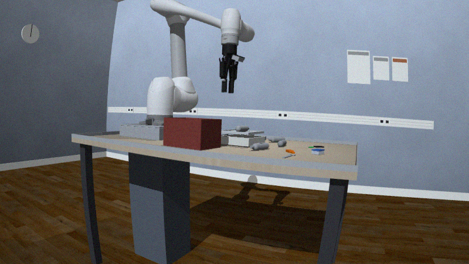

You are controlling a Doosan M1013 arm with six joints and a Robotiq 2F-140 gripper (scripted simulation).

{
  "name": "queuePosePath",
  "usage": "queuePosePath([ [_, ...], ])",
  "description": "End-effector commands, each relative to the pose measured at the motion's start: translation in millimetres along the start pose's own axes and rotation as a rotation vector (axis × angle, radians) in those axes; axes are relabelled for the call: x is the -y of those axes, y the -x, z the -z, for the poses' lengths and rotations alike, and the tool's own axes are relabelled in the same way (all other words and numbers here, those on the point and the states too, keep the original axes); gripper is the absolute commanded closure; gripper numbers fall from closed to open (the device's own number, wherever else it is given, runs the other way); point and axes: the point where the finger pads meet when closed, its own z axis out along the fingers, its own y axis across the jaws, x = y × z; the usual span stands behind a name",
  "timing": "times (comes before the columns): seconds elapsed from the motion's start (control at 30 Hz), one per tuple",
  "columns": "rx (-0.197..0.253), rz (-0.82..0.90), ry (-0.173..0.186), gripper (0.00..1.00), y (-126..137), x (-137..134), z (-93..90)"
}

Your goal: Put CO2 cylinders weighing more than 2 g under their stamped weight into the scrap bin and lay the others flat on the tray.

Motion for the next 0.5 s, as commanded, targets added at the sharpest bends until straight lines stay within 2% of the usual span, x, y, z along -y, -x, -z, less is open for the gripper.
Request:
queuePosePath([
  [0.0,-0.001,-0.195,0.002,0.61,-13,2,-8.0],
  [0.1,-0.001,-0.425,0.001,0.61,-31,3,-20.7],
  [0.17,-0.001,-0.425,0.001,0.61,-31,3,-20.7],
  [0.2,-0.002,-0.573,0.002,0.61,-38,4,-25.6],
  [0.23,-0.001,-0.645,-0.001,0.61,-45,4,-30.7],
  [0.47,0.005,-1.055,-0.015,0.61,-84,8,-63.7],
])
